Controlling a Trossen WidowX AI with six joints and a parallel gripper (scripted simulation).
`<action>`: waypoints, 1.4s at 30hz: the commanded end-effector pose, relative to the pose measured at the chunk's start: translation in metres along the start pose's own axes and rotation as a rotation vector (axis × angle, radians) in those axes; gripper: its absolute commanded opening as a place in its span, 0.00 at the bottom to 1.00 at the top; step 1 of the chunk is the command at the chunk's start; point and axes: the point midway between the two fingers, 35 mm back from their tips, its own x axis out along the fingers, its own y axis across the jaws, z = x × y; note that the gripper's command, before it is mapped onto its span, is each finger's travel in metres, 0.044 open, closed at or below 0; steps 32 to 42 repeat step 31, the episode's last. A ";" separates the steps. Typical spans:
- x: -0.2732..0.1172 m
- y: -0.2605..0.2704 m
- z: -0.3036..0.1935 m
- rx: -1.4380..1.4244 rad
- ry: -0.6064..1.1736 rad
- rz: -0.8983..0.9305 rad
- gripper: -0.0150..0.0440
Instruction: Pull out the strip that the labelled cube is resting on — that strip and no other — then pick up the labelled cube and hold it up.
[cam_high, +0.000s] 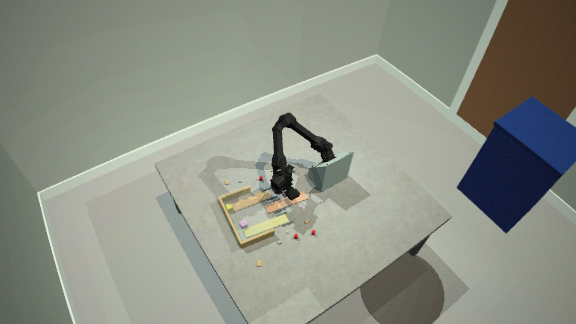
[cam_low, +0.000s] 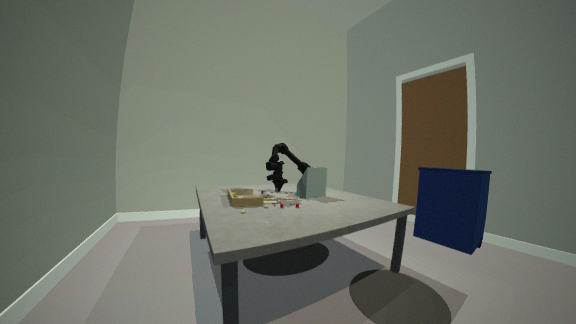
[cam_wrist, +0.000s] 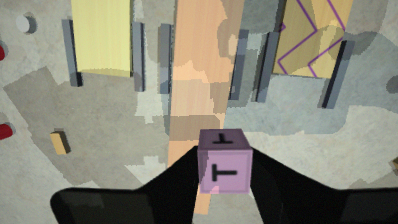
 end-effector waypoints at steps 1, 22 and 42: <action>-0.003 -0.001 -0.010 0.008 -0.011 0.006 0.25; -0.039 -0.001 -0.011 0.008 -0.011 0.008 0.25; -0.039 -0.001 -0.011 0.008 -0.011 0.008 0.25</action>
